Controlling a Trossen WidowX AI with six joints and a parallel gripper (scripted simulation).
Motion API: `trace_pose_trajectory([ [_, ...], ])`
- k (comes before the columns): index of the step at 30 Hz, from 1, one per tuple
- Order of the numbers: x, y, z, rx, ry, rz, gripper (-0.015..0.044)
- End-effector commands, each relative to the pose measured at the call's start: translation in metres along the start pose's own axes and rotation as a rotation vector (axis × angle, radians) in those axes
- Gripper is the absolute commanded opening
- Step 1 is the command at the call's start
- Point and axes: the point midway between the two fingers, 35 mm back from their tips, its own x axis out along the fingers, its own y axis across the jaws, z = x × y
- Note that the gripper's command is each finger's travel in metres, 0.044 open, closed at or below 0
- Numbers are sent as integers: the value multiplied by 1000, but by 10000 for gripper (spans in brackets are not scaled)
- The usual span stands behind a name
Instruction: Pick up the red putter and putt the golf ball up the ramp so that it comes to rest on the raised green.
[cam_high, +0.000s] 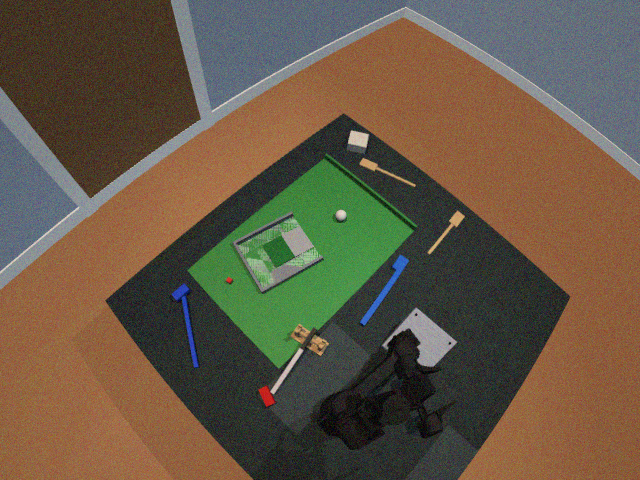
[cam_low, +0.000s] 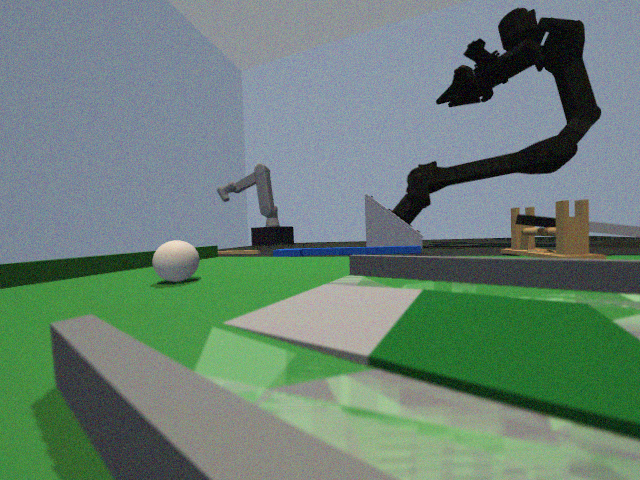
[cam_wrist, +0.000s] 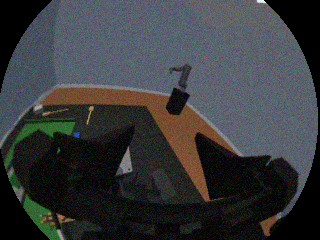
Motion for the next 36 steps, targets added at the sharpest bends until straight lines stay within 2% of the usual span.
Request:
trace_pose_trajectory([
  [1, 1, 2, 2, -12, -4, 12, 426],
  [3, 8, 21, 14, -107, -33, 104, 440],
  [8, 17, 100, 45, -470, -157, 442, 440],
  [12, 5, 168, 51, -759, -268, 702, 440],
  [16, -20, 232, 39, -1042, -386, 959, 440],
  [20, -54, 285, 9, -1311, -509, 1216, 440],
  [25, -87, 321, -38, -1555, -603, 1425, 440],
  [31, -128, 341, -101, -1810, -733, 1737, 440],
  [36, -166, 337, -177, -2035, -844, 2111, 440],
])
